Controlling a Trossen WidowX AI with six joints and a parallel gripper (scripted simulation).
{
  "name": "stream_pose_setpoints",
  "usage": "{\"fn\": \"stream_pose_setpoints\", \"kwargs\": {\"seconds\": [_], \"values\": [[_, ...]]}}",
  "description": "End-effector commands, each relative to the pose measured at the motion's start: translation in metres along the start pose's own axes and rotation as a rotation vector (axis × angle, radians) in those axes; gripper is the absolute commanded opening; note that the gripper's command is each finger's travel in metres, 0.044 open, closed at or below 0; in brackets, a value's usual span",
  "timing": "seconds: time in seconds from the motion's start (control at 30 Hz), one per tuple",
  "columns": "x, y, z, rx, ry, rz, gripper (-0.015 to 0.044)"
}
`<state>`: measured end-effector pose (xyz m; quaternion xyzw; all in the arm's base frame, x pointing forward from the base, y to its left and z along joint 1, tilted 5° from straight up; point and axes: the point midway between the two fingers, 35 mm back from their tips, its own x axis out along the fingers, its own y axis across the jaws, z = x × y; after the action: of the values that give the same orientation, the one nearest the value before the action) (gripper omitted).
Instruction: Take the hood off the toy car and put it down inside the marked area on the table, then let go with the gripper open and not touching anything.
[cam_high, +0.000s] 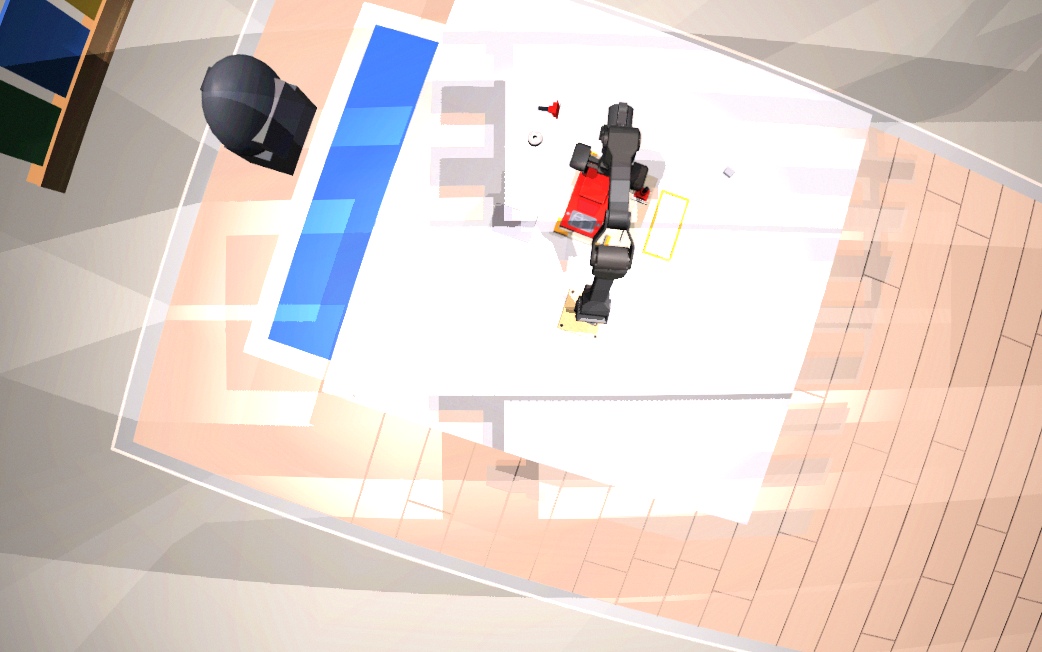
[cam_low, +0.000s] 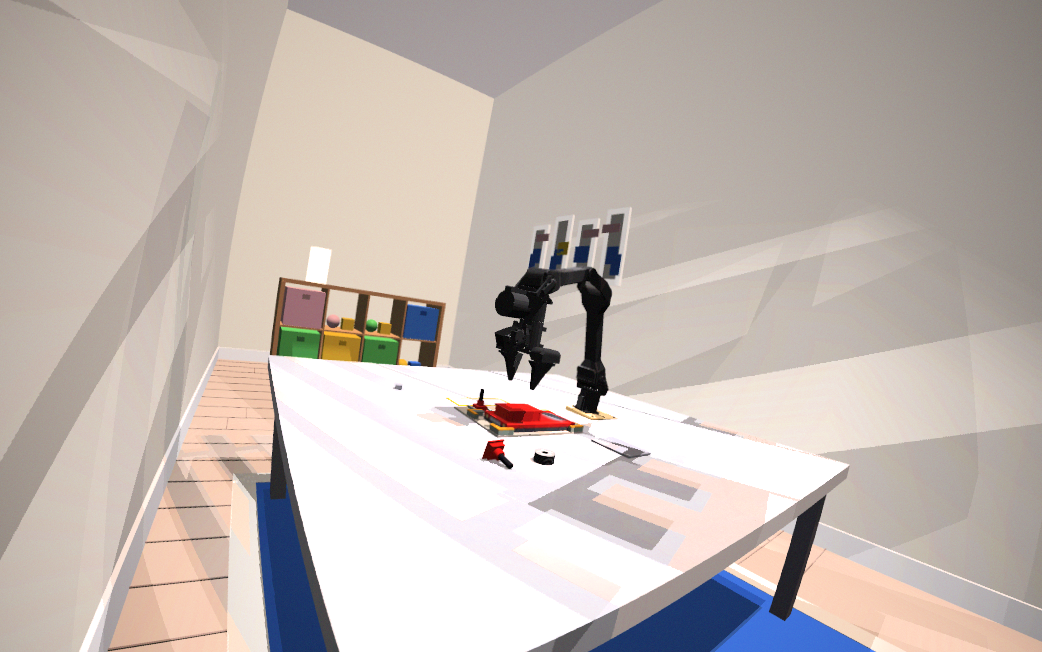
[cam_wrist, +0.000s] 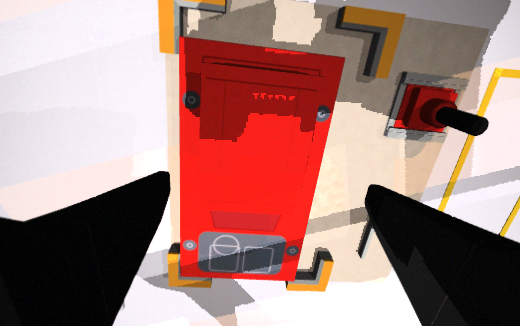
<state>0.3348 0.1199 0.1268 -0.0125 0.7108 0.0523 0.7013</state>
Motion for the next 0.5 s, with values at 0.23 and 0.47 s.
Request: {"fn": "stream_pose_setpoints", "kwargs": {"seconds": [0.23, 0.47], "values": [[0.0017, 0.0052, 0.0012, 0.026, 0.009, 0.014, 0.044], [0.0072, 0.0054, 0.0014, 0.026, 0.009, 0.014, 0.044]]}}
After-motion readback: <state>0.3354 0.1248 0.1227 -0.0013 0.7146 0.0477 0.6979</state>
